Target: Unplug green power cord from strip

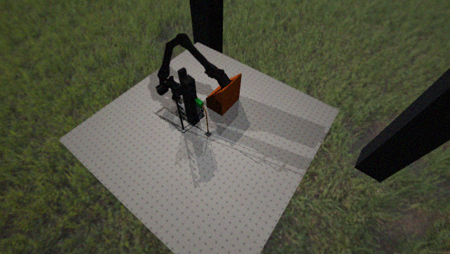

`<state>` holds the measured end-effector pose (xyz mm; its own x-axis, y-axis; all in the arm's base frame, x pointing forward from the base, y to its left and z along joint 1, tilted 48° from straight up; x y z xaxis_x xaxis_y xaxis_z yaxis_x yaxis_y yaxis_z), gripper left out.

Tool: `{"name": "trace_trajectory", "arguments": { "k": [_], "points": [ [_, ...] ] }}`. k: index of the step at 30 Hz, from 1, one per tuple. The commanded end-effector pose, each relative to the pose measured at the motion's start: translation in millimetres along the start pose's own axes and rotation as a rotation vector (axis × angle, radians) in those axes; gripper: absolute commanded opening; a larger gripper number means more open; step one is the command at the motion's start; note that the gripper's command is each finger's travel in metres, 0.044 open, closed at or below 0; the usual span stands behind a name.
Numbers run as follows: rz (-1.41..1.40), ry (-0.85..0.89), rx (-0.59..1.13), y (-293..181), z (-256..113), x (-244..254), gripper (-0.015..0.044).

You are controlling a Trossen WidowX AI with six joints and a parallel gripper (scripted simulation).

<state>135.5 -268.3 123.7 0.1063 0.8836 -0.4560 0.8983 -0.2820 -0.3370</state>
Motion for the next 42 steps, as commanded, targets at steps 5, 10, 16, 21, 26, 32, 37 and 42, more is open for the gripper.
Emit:
{"name": "trace_trajectory", "arguments": {
  "k": [5, 10, 16, 21, 26, 32, 37, 42],
  "points": [
    [0.091, -0.027, -0.143, 43.9, -28.2, 12.2, 0.0160],
    [0.147, -0.026, -0.243, 71.9, -49.8, 26.4, 0.0160],
    [0.209, -0.004, -0.363, 103.0, -78.3, 48.6, 0.0160],
    [0.255, 0.032, -0.463, 126.5, -104.4, 71.9, 0.0160],
    [0.291, 0.085, -0.557, 146.6, -131.7, 99.7, 0.0160],
    [0.202, 0.139, -0.640, 163.2, -165.4, 158.3, 0.0160],
    [0.107, 0.183, -0.695, 167.3, -191.0, 212.7, 0.0160],
    [0.009, 0.227, -0.741, 162.6, -213.8, 268.6, 0.0160]
  ]
}}
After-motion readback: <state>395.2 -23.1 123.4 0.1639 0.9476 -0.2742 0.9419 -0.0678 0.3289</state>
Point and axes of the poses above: the point midway between the two fingers, 35 mm back from their tips, its own z axis out along the fingers, its own x axis across the jaws, y = z × x, the point moved 4 cm from there along -z, back along the fingers, and after that the axes turned 4 degrees about z, right-handed, at the moved point
